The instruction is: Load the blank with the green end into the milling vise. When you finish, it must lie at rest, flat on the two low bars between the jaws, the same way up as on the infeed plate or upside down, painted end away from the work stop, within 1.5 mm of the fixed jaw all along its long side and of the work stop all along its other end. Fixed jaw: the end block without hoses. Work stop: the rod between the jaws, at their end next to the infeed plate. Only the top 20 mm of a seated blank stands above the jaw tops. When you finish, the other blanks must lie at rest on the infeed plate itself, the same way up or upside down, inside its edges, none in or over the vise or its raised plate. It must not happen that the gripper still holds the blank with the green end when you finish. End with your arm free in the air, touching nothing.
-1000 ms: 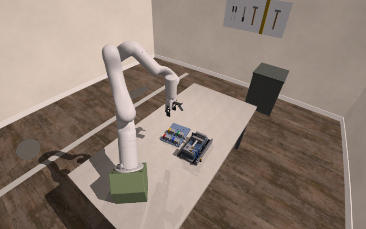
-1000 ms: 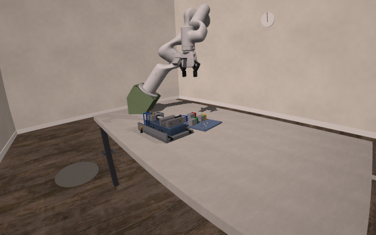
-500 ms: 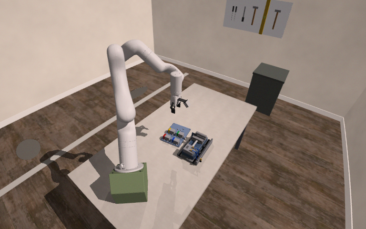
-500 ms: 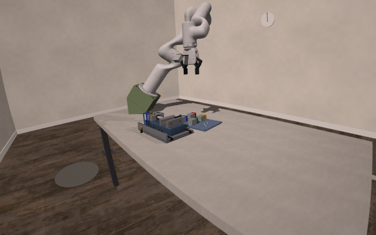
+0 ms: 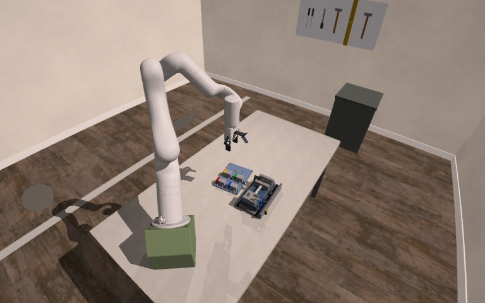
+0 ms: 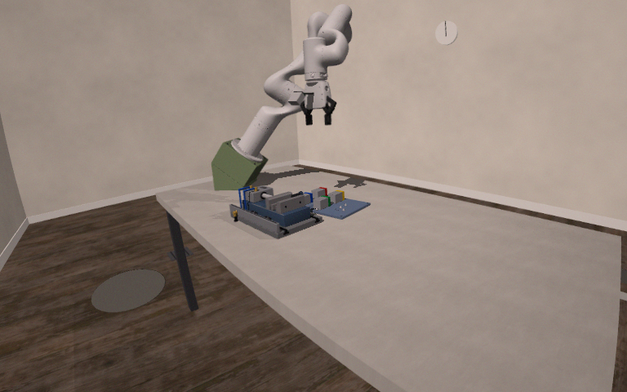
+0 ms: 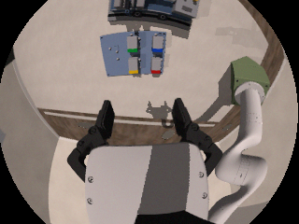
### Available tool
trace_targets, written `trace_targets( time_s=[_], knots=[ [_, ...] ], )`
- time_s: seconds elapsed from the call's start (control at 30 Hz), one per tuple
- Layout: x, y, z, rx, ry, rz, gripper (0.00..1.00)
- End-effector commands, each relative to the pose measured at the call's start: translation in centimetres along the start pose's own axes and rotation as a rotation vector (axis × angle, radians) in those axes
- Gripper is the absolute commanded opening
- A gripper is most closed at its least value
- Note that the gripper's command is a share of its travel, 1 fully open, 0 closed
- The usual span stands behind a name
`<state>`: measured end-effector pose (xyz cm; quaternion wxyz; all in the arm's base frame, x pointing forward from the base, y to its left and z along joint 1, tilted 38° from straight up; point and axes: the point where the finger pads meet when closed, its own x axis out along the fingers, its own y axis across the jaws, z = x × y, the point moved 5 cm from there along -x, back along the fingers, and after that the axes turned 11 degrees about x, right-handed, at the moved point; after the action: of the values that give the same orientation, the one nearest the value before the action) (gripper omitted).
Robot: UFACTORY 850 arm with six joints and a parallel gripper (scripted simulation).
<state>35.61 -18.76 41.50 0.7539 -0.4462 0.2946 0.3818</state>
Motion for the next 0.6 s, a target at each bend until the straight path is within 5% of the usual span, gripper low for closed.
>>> trace_targets(
  time_s=[0.0, 0.57],
  knots=[
    [-0.05, -0.06, 0.0, -0.001, 0.001, -0.001, 1.0],
    [0.14, 0.37, 0.19, -0.001, 0.001, -0.001, 1.0]
  ],
)
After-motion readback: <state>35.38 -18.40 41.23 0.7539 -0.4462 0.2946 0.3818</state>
